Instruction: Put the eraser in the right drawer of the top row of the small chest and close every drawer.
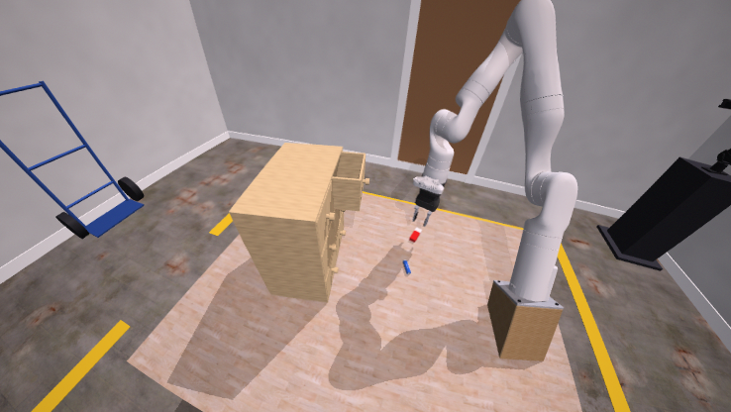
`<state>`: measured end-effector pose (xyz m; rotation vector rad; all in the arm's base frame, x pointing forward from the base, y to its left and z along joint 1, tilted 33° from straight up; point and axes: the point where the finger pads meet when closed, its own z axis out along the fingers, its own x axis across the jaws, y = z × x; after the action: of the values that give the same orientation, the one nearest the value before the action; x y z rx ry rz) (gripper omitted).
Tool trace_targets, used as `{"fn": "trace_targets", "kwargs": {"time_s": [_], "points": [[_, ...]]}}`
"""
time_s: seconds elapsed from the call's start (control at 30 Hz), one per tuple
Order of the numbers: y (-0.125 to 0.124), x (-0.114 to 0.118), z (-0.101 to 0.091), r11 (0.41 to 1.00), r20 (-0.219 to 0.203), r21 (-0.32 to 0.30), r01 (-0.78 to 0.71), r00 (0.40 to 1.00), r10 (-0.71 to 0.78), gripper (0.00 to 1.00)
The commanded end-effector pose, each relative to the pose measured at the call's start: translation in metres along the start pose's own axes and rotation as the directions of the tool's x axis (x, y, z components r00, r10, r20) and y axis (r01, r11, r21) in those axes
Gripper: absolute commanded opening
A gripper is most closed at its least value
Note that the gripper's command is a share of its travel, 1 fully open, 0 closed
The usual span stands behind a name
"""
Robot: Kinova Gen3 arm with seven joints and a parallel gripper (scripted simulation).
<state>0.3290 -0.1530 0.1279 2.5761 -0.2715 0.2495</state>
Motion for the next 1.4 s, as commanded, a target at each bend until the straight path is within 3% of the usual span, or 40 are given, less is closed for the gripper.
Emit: {"fn": "trace_targets", "kwargs": {"time_s": [0.0, 0.37, 0.8, 1.37], "points": [[0.000, 0.000, 0.000, 1.000, -0.001, 0.000, 0.000, 1.000, 0.000, 0.75], [0.000, 0.000, 0.004, 1.000, -0.001, 0.000, 0.000, 1.000, 0.000, 0.75], [0.000, 0.000, 0.035, 1.000, -0.001, 0.000, 0.000, 1.000, 0.000, 0.75], [0.000, 0.000, 0.052, 1.000, -0.001, 0.000, 0.000, 1.000, 0.000, 0.75]]}}
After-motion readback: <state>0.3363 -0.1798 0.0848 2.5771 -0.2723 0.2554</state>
